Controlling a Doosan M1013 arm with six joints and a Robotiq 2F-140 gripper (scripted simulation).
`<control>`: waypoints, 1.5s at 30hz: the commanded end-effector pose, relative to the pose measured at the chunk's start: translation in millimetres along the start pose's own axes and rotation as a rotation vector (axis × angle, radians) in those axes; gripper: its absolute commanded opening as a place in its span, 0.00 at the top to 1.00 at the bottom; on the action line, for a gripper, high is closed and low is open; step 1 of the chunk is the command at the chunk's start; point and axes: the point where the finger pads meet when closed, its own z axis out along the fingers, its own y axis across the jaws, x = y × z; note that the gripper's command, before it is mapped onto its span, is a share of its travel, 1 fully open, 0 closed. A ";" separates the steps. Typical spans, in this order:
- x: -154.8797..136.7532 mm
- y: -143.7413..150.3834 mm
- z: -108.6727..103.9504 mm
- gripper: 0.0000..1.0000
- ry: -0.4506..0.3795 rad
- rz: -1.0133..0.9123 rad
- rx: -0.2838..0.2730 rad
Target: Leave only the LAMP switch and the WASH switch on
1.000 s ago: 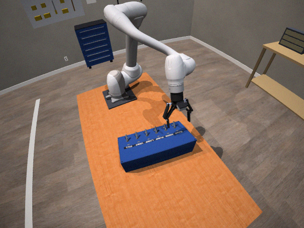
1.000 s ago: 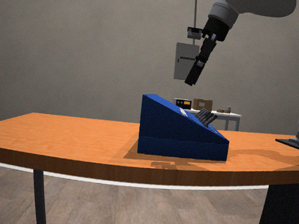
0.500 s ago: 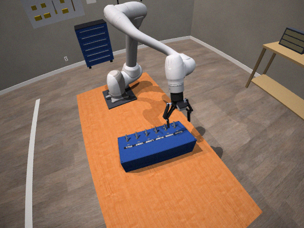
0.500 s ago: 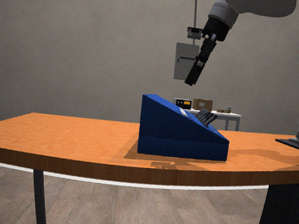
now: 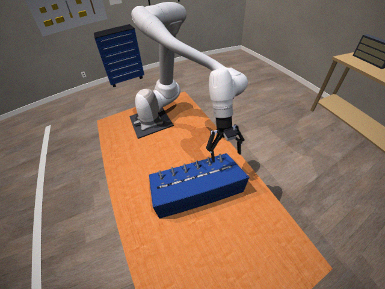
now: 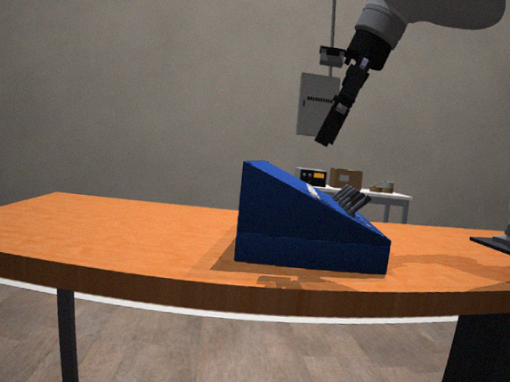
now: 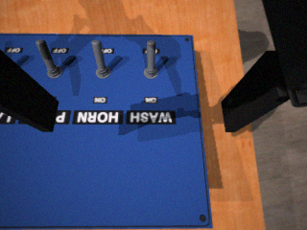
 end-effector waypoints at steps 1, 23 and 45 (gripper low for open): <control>0.6 -0.2 -0.8 0.00 0.001 0.000 0.001; 0.6 33.0 -0.7 0.00 0.001 0.000 0.001; 0.5 71.8 -0.7 0.00 0.001 0.000 0.001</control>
